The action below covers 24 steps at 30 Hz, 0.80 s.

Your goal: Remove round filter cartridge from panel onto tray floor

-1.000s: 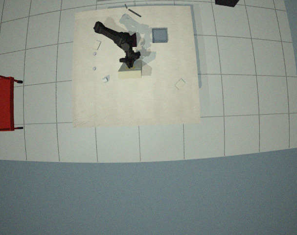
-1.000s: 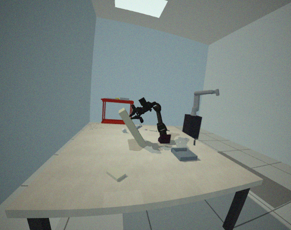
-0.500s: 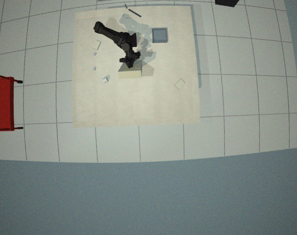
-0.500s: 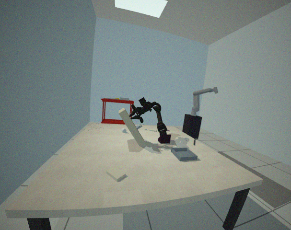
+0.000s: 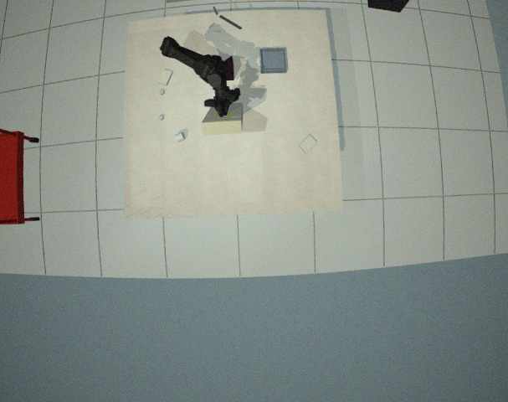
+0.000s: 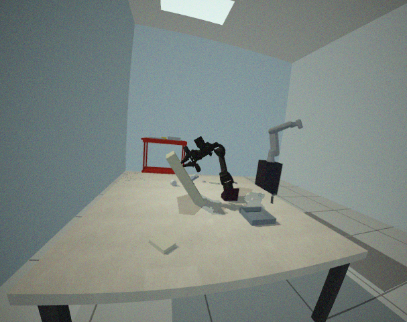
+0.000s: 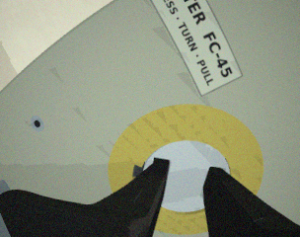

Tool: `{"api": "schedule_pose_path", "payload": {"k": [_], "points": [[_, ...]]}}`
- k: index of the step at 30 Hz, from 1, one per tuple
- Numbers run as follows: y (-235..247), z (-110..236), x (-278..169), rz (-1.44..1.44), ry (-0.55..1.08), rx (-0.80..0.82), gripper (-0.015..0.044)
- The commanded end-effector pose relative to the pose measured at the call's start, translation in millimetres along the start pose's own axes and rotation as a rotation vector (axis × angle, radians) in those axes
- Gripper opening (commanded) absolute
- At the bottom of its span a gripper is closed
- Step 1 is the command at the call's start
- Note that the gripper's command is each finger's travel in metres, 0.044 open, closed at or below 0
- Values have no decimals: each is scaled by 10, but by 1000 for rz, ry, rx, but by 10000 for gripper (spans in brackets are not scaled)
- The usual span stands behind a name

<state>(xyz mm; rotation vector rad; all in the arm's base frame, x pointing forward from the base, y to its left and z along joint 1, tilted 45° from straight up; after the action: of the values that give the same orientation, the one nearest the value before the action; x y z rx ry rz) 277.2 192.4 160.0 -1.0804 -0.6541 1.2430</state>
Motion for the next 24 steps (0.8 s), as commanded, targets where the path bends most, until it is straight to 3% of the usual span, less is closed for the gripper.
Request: {"api": "schedule_pose_path", "payload": {"k": [1, 24], "points": [[2, -69, -30, -15, 14, 6, 0], [4, 27, 5, -3, 0, 3, 0]]}}
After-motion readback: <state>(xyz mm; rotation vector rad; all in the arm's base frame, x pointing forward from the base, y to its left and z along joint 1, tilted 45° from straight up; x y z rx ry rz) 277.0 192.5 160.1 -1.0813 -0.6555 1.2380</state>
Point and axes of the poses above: the point midway between the two fingers, 35 mm back from their tips, its own z axis back along the fingers, its own y axis across the jaws, x = y × z, the point moved 5 cm from there along z, back along the fingers, and after that the axes turned 5 degrees about -z, right-handed, at the moved point
